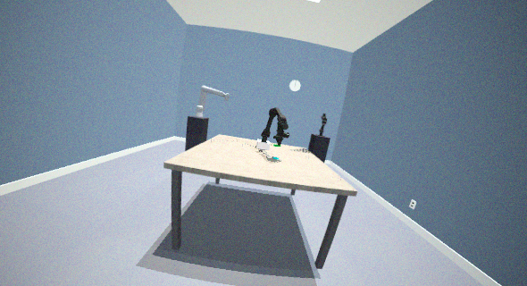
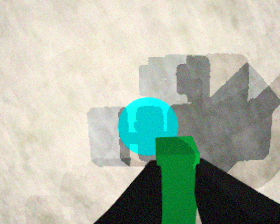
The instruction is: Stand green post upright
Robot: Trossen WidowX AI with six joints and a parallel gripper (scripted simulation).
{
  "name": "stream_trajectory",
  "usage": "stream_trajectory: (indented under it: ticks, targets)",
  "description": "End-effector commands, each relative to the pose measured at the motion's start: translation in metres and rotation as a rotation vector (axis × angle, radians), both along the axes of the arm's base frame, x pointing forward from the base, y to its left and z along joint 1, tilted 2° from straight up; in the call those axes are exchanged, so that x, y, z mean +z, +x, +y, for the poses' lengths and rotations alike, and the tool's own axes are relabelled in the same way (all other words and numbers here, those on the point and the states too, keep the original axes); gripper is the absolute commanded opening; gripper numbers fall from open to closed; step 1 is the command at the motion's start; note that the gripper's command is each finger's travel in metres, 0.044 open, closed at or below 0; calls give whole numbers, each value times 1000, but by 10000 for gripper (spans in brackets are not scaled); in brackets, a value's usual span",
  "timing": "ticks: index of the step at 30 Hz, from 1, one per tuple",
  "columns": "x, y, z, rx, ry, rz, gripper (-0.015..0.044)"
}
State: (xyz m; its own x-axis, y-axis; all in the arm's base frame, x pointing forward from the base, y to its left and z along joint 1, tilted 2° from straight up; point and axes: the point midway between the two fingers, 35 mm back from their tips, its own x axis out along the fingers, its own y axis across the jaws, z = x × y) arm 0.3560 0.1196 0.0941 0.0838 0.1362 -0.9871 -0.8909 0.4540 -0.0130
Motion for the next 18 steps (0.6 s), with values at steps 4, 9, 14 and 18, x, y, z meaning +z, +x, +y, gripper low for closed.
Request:
stream_trajectory:
  ticks: [4,9,14,18]
  targets:
    - [-5,6,3,-27,51,-21,23]
    - [-9,10,4,-42,84,-38,23]
    - [-12,15,5,-56,117,-55,23]
    - [-15,18,6,-67,143,-68,23]
